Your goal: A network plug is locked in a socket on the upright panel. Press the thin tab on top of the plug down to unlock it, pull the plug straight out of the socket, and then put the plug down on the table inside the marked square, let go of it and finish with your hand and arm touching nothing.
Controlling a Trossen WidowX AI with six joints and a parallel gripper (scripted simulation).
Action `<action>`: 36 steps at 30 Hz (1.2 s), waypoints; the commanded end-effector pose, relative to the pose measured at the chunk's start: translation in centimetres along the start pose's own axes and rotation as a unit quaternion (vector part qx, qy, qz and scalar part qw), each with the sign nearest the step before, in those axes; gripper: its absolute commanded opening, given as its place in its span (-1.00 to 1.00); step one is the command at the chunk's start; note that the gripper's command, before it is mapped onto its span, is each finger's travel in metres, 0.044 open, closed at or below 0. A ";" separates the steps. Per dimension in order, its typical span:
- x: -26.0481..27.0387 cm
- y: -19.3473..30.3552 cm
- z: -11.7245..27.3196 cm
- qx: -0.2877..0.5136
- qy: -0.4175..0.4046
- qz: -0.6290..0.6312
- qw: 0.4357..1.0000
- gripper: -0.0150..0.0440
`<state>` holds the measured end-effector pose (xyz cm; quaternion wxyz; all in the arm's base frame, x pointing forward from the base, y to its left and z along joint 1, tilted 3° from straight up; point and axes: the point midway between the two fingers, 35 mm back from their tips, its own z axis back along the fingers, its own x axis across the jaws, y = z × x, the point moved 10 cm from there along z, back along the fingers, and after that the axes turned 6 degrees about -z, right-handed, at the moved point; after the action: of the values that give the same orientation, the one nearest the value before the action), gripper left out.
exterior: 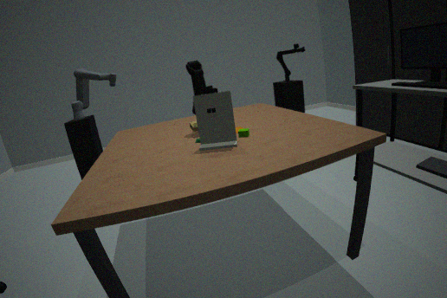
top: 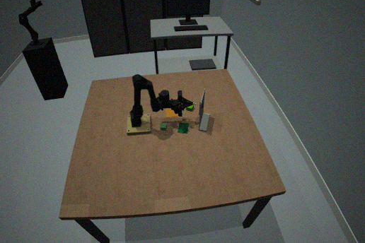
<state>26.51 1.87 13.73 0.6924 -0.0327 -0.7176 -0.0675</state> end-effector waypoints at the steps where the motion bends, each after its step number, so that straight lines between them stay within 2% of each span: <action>1: 0.1 0.1 0.3 -0.001 -0.004 -0.002 1.000 -0.49; 26: -0.1 0.6 1.7 0.000 0.000 -0.001 1.000 -0.49; 36: 1.4 0.9 1.9 0.000 0.000 -0.001 1.000 -0.49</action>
<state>24.79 2.92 14.40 0.6952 -0.0317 -0.7151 -0.0666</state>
